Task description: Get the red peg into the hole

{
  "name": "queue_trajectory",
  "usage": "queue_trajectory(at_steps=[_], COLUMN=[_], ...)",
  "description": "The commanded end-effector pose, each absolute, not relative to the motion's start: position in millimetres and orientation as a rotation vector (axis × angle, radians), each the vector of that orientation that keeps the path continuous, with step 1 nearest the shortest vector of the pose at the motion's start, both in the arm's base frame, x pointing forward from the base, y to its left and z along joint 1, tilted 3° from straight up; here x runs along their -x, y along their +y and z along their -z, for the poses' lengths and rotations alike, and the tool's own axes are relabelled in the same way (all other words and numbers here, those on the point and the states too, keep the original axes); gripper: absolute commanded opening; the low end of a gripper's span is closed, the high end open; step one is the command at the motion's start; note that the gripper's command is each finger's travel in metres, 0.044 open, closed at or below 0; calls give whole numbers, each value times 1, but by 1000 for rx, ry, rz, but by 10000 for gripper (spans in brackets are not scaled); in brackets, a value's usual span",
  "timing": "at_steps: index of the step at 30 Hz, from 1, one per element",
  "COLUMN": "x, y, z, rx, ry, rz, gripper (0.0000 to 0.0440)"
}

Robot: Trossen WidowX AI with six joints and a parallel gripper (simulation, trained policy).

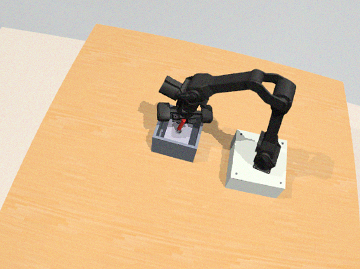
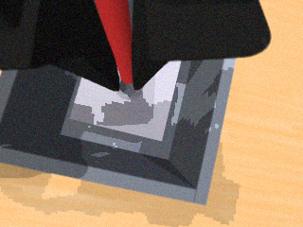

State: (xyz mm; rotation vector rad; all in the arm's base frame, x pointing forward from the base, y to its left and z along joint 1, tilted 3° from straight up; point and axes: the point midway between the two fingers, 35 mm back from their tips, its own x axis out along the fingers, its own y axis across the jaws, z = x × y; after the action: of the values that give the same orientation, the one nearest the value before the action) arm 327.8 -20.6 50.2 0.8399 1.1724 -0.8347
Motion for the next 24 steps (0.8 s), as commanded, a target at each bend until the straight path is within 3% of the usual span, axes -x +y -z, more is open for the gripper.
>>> queue_trajectory(at_steps=[1, 5, 10, 15, 24], x=[-333, -334, -338, -353, -380], y=[-24, -27, -32, -40, -57], z=[-38, -27, -22, -24, -30], rx=[-834, -806, -793, -796, -795], ry=[1191, 1222, 1242, 1223, 1171], rz=[833, 836, 850, 836, 820], gripper=[53, 144, 154, 273, 440])
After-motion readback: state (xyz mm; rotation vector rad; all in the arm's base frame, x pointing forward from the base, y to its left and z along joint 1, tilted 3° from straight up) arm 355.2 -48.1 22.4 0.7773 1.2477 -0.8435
